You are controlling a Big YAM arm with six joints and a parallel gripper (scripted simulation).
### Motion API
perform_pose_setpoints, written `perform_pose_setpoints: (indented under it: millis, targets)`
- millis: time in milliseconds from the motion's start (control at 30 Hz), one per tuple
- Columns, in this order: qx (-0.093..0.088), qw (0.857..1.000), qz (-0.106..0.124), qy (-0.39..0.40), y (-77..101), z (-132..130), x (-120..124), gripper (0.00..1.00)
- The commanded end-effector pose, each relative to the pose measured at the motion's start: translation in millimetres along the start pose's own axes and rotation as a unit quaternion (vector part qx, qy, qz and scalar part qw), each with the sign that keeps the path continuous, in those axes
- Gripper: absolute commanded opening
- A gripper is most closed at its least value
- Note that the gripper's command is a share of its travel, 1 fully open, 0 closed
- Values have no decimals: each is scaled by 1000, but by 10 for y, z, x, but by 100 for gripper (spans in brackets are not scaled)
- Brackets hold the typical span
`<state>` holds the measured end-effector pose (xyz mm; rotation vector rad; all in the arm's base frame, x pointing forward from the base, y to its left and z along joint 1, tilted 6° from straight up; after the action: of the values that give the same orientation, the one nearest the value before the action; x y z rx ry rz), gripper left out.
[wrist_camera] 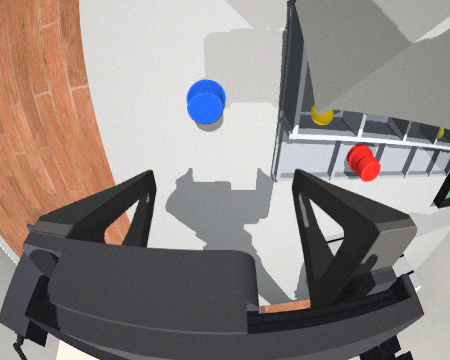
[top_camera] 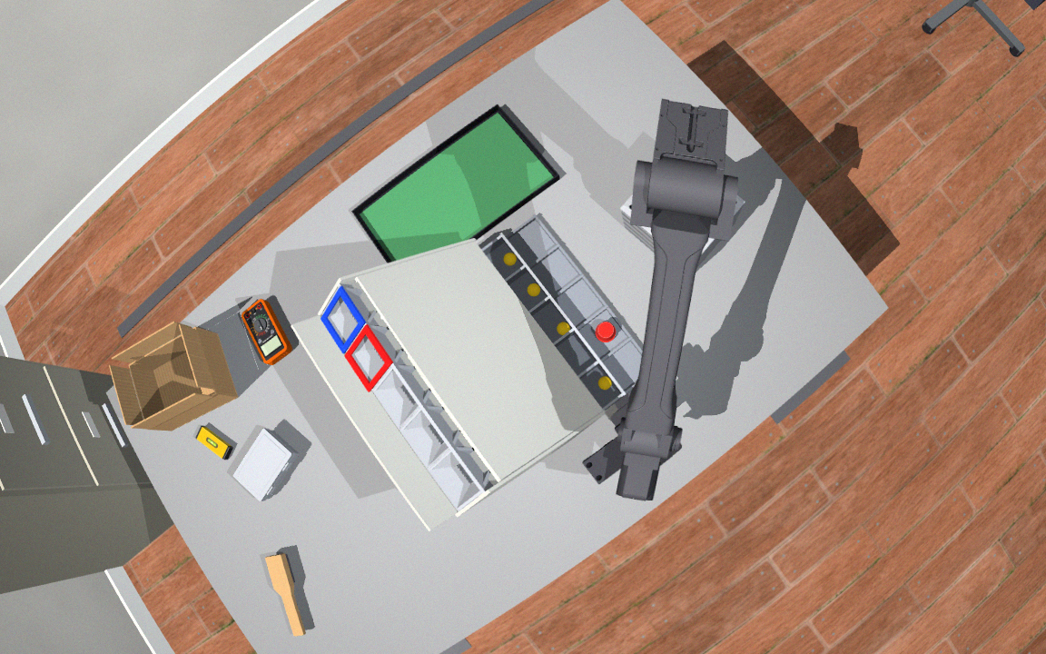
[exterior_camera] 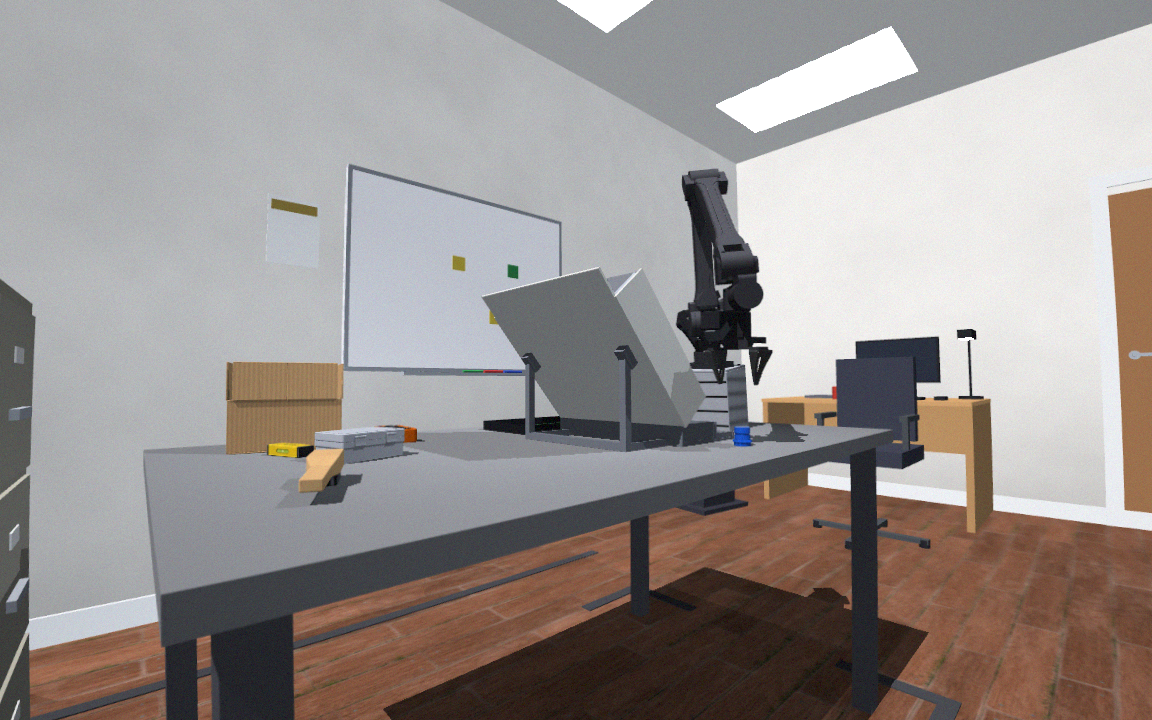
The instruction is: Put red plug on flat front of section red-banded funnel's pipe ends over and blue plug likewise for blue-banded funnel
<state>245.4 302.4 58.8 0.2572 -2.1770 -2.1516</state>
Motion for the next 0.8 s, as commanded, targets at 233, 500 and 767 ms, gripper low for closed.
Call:
perform_pose_setpoints:
  millis: [233,500,767]
  targets:
    - [-8,1000,-10,-1,100,151,-104,87]
    - [-5,1000,-7,-1,95,152,-107,87]
    - [-9,1000,-12,-2,101,167,-117,87]
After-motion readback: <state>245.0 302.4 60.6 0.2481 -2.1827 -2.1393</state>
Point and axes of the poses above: the point where the finger pads meet when closed, its own y axis back along the fingers, its own z axis across the jaws, x = y × z, the point moved 6 cm from there along y, back along the fingers
